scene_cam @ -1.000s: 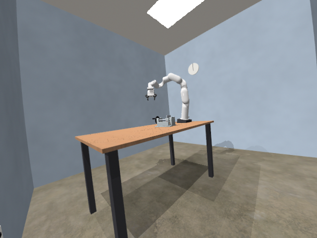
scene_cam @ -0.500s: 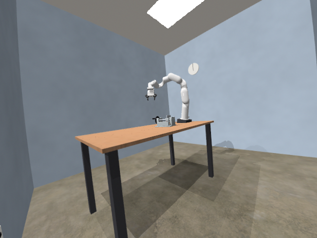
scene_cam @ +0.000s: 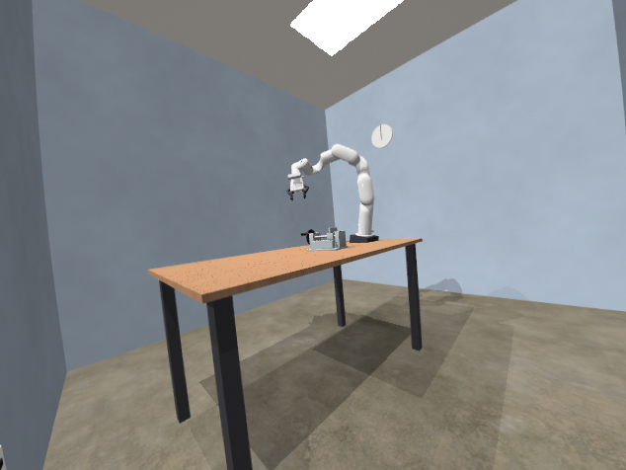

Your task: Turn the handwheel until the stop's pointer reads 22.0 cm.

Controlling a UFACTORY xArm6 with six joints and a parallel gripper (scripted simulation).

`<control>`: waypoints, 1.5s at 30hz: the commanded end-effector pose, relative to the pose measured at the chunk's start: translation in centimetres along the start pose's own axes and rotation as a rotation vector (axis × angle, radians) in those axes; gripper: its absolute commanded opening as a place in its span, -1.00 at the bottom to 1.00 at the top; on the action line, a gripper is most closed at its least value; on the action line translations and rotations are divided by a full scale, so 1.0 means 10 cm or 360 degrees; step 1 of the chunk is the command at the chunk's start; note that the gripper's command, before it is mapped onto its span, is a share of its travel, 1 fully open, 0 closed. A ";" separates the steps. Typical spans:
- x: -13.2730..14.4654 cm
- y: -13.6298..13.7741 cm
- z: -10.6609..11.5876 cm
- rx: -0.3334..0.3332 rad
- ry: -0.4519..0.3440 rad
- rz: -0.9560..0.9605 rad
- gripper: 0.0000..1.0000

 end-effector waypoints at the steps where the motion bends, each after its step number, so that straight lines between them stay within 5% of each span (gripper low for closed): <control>1: -0.07 0.00 -0.08 0.0008 -0.0037 -0.0151 1.00; 23: -0.47 -0.12 -0.71 0.0117 -0.0234 -0.1113 1.00; 45: -0.89 -0.37 -1.39 0.0401 -0.0316 -0.2110 1.00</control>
Point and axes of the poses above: the point where the finger pads meet when closed, its own z axis back along the fingers, its own y axis across the jaws, x = y × z, the point moved 4 cm from there along z, back along the fingers, and after that the axes turned 13 degrees about -z, right-handed, at the moved point
